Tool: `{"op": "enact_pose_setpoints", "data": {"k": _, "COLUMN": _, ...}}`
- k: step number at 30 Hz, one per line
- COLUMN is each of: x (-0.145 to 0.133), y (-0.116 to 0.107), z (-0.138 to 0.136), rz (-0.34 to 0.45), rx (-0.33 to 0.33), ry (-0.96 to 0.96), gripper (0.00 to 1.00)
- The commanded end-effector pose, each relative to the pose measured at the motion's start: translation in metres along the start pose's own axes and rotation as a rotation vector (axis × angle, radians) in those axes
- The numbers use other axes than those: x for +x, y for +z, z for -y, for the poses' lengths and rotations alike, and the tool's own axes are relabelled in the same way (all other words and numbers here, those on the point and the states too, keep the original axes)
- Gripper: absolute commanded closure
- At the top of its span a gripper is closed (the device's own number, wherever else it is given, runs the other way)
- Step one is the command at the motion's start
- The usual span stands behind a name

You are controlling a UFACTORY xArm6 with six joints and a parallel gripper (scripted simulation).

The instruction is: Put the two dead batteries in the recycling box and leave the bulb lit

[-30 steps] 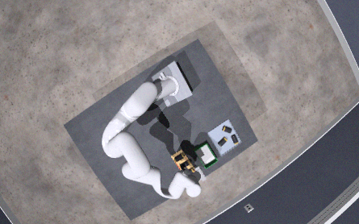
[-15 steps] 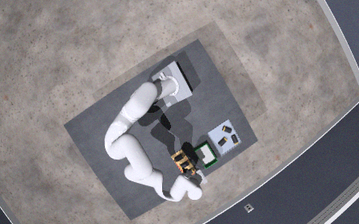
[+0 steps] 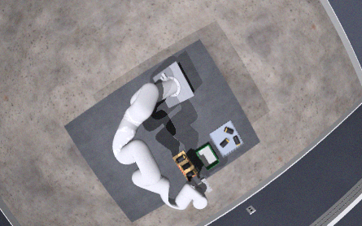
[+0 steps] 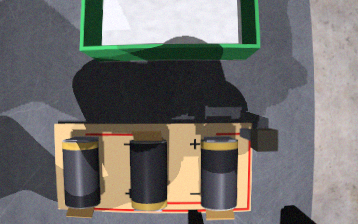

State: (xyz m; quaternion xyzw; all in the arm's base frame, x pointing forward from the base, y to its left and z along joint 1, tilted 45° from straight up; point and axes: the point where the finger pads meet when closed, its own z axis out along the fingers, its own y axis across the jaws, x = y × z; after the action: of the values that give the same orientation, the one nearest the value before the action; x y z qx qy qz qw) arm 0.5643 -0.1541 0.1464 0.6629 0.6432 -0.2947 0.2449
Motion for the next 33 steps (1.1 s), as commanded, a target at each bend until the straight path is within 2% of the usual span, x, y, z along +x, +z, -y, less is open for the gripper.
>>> {"op": "enact_pose_setpoints", "data": {"k": 1, "x": -0.001, "y": -0.002, "z": -0.002, "rz": 0.000, "rx": -0.003, "ry": 0.001, "gripper": 0.49}}
{"op": "enact_pose_setpoints", "data": {"k": 15, "x": -0.001, "y": -0.001, "z": -0.002, "rz": 0.000, "rx": -0.003, "ry": 0.001, "gripper": 0.49}}
{"op": "enact_pose_setpoints", "data": {"k": 17, "x": -0.001, "y": 0.012, "z": -0.002, "rz": 0.000, "rx": -0.003, "ry": 0.001, "gripper": 0.49}}
{"op": "enact_pose_setpoints", "data": {"k": 19, "x": -0.001, "y": 0.039, "z": -0.002, "rz": 0.000, "rx": -0.003, "ry": 0.001, "gripper": 0.49}}
{"op": "enact_pose_setpoints", "data": {"k": 21, "x": -0.001, "y": 0.039, "z": -0.002, "rz": 0.000, "rx": -0.003, "ry": 0.001, "gripper": 0.49}}
{"op": "enact_pose_setpoints", "data": {"k": 23, "x": -0.001, "y": 0.062, "z": -0.002, "rz": 0.000, "rx": -0.003, "ry": 0.001, "gripper": 0.49}}
{"op": "enact_pose_setpoints", "data": {"k": 24, "x": -0.001, "y": 0.067, "z": -0.002, "rz": 0.000, "rx": -0.003, "ry": 0.001, "gripper": 0.49}}
{"op": "enact_pose_setpoints", "data": {"k": 33, "x": -0.001, "y": 0.068, "z": -0.002, "rz": 0.000, "rx": -0.003, "ry": 0.001, "gripper": 0.49}}
